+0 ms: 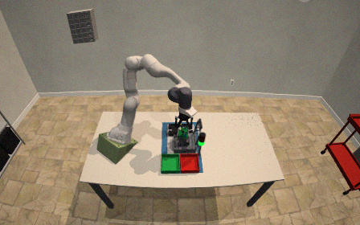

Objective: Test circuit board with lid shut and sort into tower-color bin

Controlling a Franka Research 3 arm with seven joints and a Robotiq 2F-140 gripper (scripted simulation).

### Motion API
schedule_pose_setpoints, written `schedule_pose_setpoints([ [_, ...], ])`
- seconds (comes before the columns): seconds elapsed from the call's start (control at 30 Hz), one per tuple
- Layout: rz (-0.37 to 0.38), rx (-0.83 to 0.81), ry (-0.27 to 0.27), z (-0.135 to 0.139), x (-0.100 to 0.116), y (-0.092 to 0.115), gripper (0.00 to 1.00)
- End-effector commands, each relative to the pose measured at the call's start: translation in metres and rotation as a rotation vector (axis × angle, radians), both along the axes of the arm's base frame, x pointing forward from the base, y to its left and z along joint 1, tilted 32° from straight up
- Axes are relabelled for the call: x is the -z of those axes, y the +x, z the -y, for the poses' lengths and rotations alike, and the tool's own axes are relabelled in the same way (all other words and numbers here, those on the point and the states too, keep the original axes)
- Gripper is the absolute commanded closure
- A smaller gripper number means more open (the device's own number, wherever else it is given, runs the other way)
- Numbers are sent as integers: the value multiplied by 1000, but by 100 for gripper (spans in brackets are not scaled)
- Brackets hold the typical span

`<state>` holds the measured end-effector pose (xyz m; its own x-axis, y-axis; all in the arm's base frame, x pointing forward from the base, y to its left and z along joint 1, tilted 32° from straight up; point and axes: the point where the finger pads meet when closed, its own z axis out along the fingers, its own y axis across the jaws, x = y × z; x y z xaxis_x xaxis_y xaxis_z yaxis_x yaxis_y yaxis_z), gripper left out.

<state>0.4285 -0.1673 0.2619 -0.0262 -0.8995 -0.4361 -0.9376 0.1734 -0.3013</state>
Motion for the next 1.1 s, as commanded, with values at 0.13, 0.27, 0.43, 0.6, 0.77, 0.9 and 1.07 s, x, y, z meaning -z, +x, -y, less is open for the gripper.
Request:
schedule_pose_setpoints([
  [0.13,-1,5,0,2,0,-1,54],
  [0.27,-1,5,0,8,7,-4,54],
  [0.43,-1,5,0,16,16,-9,54],
  [0.6,-1,5,0,34,38,-20,54],
  [0.77,-1,5,0,56,66,-33,54],
  [0.9,-1,5,0,74,88,-44,54],
  [1.07,-1,5,0,87,105,-52,54],
])
